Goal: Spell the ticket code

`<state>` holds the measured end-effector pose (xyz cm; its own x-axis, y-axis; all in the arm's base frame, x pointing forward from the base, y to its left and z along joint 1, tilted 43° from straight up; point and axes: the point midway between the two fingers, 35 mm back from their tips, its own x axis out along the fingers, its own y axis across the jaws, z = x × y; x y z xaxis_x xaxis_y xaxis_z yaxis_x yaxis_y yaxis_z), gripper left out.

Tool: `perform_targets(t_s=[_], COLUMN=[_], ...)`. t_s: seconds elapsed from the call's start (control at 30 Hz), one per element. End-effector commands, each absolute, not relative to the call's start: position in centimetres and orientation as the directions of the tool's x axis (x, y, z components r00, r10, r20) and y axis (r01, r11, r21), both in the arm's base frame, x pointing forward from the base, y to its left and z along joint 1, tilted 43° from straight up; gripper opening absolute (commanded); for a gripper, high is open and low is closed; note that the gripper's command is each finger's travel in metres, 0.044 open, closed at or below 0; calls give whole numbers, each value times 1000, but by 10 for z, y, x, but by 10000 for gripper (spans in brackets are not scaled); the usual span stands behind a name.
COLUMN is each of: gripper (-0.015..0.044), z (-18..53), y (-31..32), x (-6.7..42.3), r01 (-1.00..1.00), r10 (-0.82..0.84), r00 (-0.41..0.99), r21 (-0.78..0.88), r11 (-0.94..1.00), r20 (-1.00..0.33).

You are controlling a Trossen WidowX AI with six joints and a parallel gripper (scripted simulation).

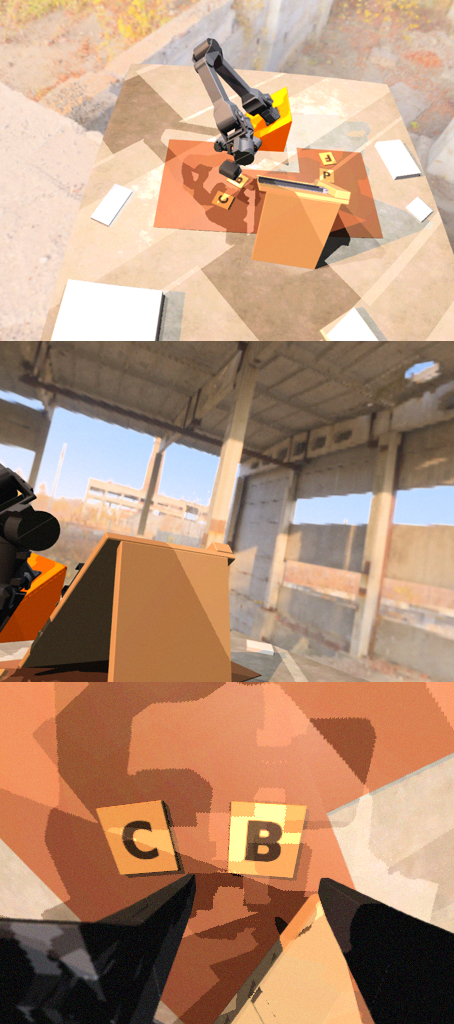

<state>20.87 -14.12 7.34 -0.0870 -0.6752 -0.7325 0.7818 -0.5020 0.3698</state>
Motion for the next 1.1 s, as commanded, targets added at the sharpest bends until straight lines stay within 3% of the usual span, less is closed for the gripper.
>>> perform_targets(t_s=[0.0, 1.07], gripper=[340, 340], z=[69, 44], y=[-144, -165], x=[201, 195], r01=[749, 749], r10=[-676, -678], r00=[-110, -111], r21=[386, 387], r11=[-538, -538], r20=[-728, -727])
